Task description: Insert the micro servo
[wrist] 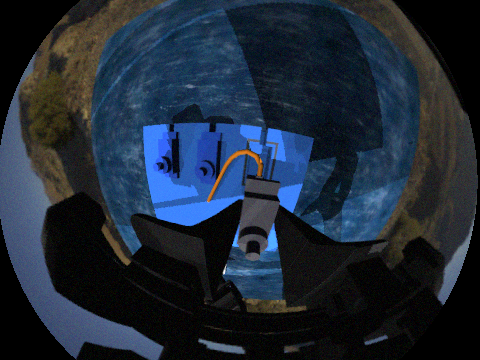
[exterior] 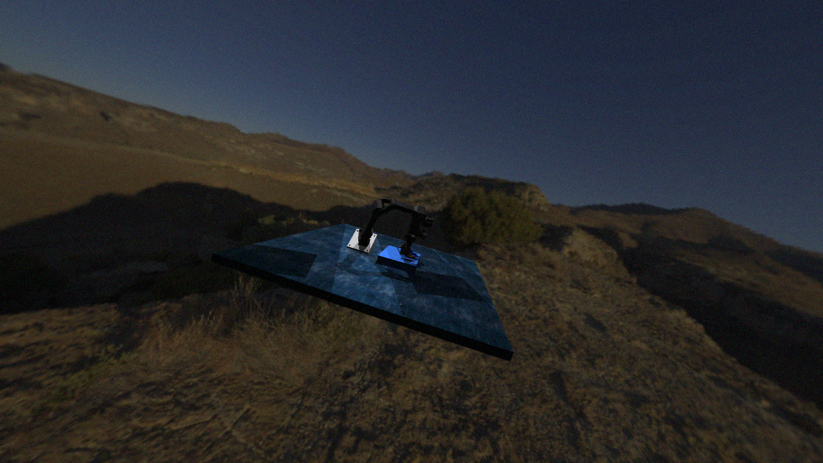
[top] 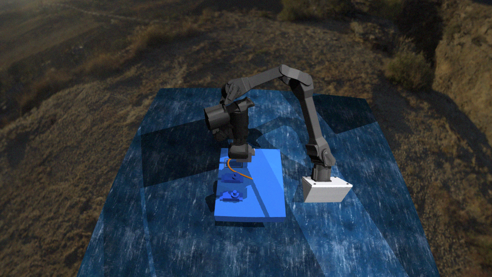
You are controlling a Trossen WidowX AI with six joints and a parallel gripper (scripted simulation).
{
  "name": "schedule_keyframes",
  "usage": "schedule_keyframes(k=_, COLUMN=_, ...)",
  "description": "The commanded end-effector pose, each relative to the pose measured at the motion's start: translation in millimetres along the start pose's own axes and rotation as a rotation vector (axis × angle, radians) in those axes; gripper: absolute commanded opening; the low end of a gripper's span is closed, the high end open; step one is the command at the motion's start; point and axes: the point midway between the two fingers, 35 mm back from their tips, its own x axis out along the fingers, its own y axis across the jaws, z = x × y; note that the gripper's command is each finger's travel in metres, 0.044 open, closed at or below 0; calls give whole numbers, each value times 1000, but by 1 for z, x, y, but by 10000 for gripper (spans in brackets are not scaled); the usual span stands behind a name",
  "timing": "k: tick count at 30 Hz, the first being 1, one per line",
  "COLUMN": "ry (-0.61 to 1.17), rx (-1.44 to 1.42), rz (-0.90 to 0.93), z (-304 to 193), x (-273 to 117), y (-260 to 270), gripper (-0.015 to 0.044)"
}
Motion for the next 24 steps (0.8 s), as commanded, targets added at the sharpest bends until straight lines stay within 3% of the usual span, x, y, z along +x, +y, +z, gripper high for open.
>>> schedule_keyframes(k=1, ry=-10, rx=0, rz=-1, z=16, x=-2, y=-1, gripper=0)
schedule_keyframes(k=24, ry=-11, rx=1, rz=-2, z=40, x=15, y=-2, gripper=0)
